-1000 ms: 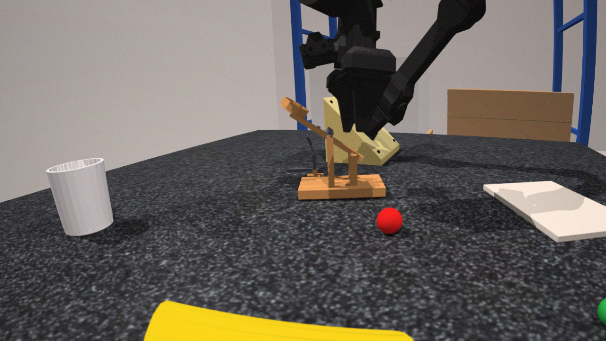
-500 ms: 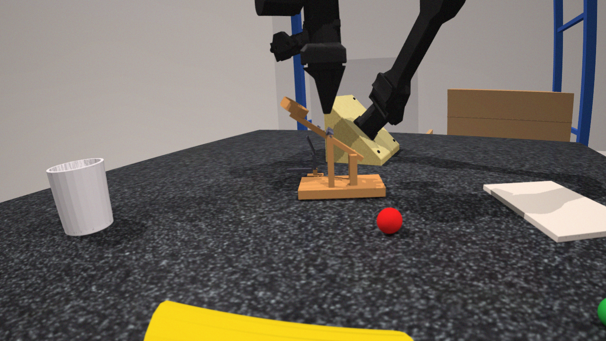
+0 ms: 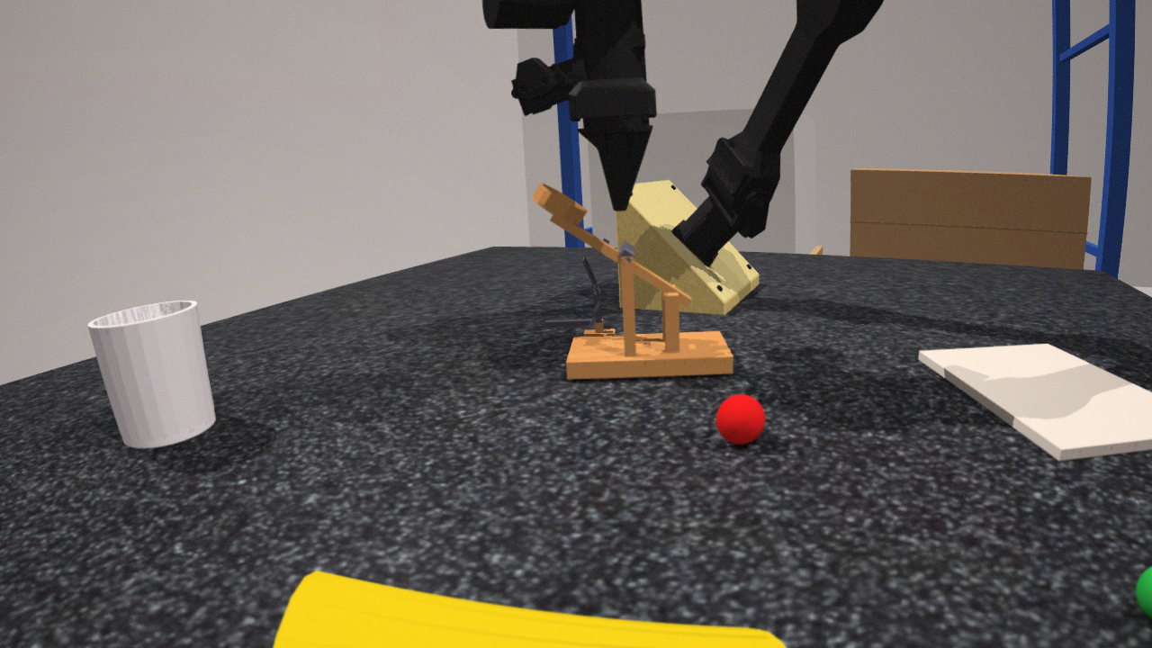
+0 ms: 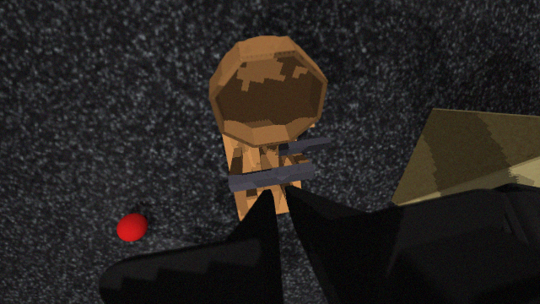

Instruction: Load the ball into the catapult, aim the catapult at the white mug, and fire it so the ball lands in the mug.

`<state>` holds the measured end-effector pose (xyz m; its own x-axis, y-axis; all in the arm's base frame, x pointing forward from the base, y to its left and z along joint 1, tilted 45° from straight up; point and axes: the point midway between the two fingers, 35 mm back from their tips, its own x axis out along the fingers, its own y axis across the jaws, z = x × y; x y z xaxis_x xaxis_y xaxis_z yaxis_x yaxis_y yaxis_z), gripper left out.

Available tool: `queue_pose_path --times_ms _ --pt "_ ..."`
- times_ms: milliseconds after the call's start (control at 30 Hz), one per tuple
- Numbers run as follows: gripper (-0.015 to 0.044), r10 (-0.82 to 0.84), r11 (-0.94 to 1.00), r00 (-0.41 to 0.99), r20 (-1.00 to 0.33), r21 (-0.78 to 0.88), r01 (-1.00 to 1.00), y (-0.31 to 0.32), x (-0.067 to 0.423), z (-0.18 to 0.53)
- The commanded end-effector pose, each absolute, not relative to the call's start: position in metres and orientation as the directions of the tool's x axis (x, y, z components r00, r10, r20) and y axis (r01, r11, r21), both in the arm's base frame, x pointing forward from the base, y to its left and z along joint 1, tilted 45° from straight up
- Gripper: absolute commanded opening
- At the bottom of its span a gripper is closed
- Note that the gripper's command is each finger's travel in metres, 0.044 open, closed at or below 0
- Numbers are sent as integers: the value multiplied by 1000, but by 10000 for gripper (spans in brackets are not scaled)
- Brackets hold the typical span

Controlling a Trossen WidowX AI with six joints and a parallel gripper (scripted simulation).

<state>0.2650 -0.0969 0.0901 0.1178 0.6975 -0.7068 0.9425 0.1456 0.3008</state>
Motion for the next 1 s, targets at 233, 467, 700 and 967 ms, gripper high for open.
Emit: queue_pose_path --times_ms 233,467,700,967 --pt "0 695 149 118 -709 303 941 -98 265 91" --pt "0 695 149 118 -710 303 941 -97 268 82" --pt "0 694 149 119 -710 303 941 -95 271 72" --pt "0 694 149 119 -710 304 941 -93 275 59"
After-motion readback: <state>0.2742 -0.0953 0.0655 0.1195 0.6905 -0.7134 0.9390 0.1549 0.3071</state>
